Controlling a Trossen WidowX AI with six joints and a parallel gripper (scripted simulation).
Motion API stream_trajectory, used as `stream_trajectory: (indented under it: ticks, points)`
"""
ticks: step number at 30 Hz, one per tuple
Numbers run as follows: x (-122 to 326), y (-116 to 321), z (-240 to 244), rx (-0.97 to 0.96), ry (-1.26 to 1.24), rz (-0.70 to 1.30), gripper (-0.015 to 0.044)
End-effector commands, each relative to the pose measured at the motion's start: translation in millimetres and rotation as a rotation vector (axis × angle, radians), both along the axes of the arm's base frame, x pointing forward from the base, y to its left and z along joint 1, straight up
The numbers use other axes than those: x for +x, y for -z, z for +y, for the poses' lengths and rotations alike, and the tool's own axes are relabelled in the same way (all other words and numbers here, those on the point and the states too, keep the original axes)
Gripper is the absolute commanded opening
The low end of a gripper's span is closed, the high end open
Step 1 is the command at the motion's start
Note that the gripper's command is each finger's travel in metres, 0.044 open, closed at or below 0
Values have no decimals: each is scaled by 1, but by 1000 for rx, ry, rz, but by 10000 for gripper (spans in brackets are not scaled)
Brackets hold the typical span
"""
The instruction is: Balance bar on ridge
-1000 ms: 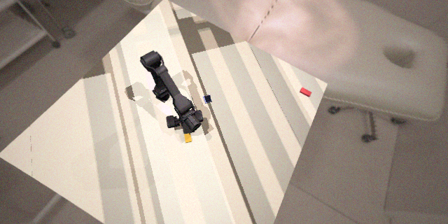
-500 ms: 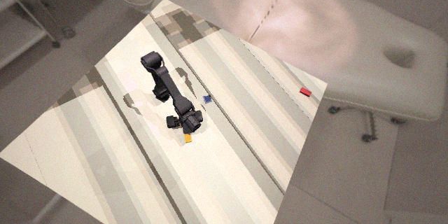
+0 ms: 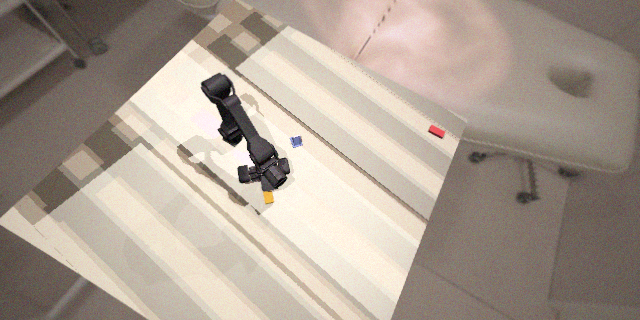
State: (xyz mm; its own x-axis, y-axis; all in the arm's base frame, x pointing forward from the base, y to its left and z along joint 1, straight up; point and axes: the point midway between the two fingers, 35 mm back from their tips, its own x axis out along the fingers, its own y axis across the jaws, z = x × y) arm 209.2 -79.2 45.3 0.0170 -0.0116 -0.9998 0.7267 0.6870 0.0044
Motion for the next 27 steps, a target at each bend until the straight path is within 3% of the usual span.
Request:
stream_trajectory:
  ticks: [1, 3, 7, 27]
  points:
    - [0, 0, 0, 0, 0, 0, 118]
    - [0, 0, 0, 0, 0, 0, 104]
    - [1, -6, 0, 0, 0, 0, 0]
    - [5, -56, -1, 2, 2, -1, 0]
